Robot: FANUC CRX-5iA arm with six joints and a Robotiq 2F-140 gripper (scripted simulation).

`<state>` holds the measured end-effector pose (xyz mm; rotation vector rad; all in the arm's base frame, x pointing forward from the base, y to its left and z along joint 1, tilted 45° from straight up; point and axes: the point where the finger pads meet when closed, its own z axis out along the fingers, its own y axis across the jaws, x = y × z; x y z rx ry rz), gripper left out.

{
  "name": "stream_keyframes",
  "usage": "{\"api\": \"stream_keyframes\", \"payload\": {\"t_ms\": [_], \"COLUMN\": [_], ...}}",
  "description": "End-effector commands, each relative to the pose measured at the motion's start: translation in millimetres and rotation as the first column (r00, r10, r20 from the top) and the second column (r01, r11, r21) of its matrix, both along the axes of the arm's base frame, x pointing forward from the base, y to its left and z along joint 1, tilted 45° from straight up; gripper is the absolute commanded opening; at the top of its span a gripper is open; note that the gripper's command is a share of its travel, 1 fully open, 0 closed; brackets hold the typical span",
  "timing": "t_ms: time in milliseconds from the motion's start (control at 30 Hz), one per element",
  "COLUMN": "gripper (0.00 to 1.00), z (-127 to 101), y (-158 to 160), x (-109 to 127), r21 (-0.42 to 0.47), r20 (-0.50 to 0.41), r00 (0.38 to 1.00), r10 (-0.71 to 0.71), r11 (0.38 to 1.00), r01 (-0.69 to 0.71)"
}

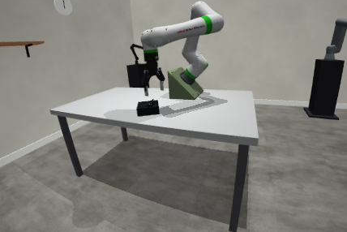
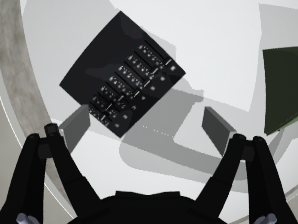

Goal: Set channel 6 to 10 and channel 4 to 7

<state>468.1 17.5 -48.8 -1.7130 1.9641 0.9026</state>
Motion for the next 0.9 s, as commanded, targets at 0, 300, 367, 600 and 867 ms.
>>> {"api": "stream_keyframes", "payload": {"t_ms": [0,300,367,600,867], "gripper": [1.0,0.0,0.0,0.0,0.0], "z": [-0.9,-1.0,-1.0,-1.0,-1.0], "y": [6.6,7.3,7.3,7.3,7.3], "x": [-4.3,-4.8,-4.8,-4.8,-4.8], "r21": [0.018,-0.024,-0.05,-0.057,-0.057], "r20": [0.202,0.451,0.535,0.556,0.556], "r00": [0.962,0.798,0.711,0.688,0.688], "r10": [0.183,0.399,0.456,0.467,0.467], "r11": [0.981,0.899,0.858,0.847,0.847], "r01": [-0.191,-0.436,-0.512,-0.529,-0.529]}}
